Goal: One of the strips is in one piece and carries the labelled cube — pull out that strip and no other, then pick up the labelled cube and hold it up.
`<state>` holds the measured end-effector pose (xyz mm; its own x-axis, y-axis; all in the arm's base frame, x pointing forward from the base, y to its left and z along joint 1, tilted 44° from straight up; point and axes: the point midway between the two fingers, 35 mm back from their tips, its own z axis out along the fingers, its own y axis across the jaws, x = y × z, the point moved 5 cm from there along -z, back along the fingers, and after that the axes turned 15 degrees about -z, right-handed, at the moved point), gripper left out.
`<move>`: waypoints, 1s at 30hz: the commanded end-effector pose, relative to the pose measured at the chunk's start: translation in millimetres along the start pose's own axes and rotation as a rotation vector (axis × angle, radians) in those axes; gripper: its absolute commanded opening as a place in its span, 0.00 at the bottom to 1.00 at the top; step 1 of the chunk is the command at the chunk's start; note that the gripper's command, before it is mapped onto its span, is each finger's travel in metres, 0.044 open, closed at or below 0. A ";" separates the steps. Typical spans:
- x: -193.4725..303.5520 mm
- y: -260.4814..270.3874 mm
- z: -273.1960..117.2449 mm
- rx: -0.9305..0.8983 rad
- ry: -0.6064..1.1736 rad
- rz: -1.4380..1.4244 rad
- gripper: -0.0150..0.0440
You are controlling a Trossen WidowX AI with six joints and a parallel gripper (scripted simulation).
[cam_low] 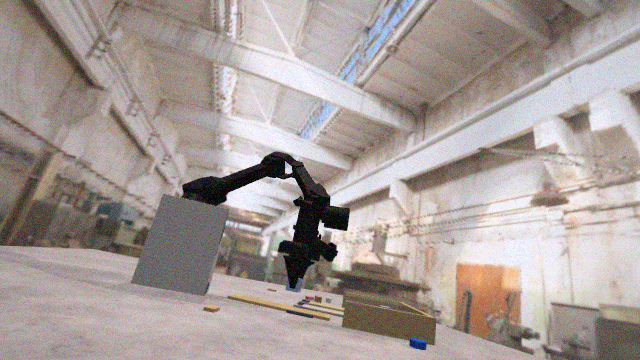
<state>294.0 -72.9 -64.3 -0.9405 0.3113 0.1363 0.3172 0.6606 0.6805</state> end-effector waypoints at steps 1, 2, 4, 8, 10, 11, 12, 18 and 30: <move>3.6 0.4 -12.6 0.007 -0.007 -0.006 0.25; 3.5 0.3 -19.9 0.007 -0.008 -0.006 0.25; 3.8 0.4 -33.3 0.008 -0.008 -0.006 0.25; 4.1 0.5 -38.2 0.008 -0.008 -0.006 0.25; 4.1 0.5 -38.2 0.008 -0.008 -0.006 0.25; 4.1 0.5 -38.2 0.008 -0.008 -0.006 0.25; 4.1 0.5 -38.2 0.008 -0.008 -0.006 0.25; 4.1 0.5 -38.2 0.008 -0.008 -0.006 0.25; 4.1 0.5 -38.2 0.008 -0.008 -0.006 0.25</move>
<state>284.7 -96.0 -37.2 -0.9396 0.3150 0.1343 0.3186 0.6608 0.6796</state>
